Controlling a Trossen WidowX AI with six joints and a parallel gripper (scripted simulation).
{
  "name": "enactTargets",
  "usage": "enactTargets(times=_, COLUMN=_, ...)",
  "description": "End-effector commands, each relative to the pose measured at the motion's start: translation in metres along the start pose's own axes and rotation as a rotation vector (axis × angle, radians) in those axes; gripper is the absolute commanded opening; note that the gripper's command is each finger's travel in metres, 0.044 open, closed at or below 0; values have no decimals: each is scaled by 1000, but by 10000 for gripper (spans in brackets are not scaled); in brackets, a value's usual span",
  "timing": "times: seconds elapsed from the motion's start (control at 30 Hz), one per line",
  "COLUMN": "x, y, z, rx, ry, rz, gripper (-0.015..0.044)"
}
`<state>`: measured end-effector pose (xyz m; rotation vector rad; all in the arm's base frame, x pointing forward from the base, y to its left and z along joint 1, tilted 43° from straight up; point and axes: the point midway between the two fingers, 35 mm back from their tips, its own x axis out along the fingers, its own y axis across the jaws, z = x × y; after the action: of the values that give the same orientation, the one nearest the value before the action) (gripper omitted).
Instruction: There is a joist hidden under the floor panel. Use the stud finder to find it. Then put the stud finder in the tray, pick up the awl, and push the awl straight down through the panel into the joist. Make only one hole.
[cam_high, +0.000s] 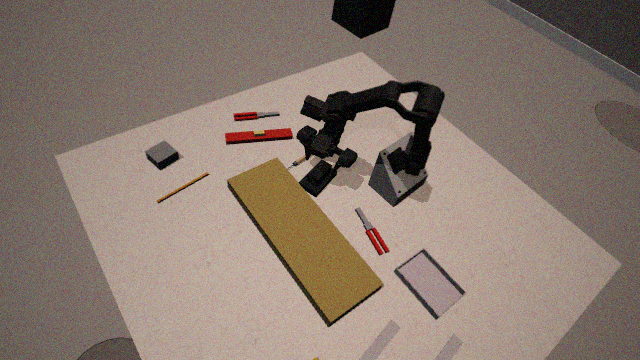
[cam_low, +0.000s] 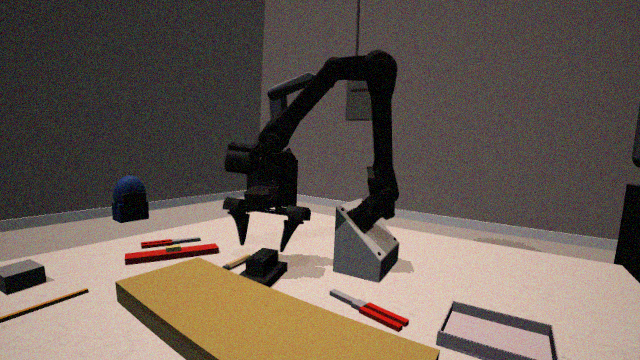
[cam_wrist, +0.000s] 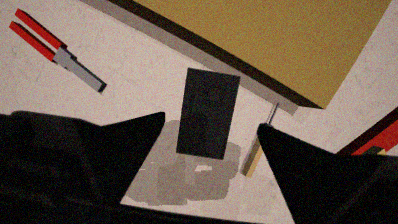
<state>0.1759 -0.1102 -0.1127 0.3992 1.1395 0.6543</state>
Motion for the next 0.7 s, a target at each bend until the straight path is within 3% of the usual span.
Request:
enactTargets(times=0.0, x=-2, y=0, z=4, rx=58, ry=-39, rz=26, gripper=440)
enactTargets(times=0.67, x=20, y=-1, z=-1, rx=58, ry=-39, rz=26, gripper=440)
